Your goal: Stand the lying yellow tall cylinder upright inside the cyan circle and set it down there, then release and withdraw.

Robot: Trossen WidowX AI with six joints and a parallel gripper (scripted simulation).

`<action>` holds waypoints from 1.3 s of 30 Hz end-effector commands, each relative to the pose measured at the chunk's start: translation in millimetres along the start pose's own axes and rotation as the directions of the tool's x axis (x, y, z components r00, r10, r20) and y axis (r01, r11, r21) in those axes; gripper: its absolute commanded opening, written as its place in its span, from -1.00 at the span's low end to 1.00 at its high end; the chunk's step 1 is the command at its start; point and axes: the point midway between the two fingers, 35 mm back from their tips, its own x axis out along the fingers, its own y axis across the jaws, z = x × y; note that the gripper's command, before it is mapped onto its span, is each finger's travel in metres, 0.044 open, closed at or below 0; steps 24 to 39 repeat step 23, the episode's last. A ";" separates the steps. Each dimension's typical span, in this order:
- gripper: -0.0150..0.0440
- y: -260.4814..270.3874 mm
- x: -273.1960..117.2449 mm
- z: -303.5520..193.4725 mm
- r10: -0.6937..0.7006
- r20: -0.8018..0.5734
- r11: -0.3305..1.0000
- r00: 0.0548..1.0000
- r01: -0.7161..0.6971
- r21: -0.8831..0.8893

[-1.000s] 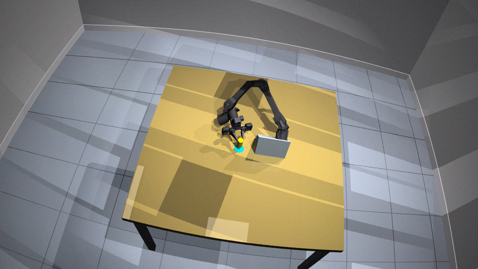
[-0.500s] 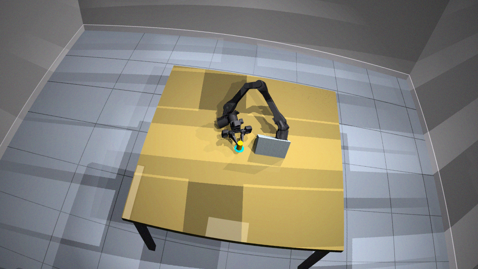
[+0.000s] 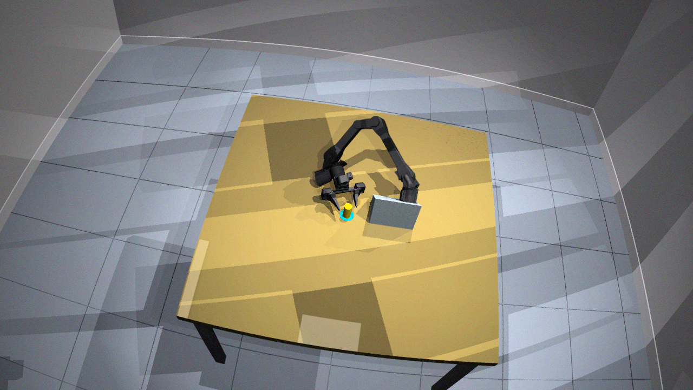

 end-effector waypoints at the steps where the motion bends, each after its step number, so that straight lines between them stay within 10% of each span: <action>1: 0.86 -0.3 -0.2 -0.3 -0.001 -0.002 1.000 1.000 0.001 -0.005; 12: 0.86 1.4 -20.5 86.6 -0.003 -0.003 1.000 1.000 0.003 -0.019; 39: 0.86 7.8 -6.5 92.3 0.115 -0.171 0.993 0.979 -0.111 0.030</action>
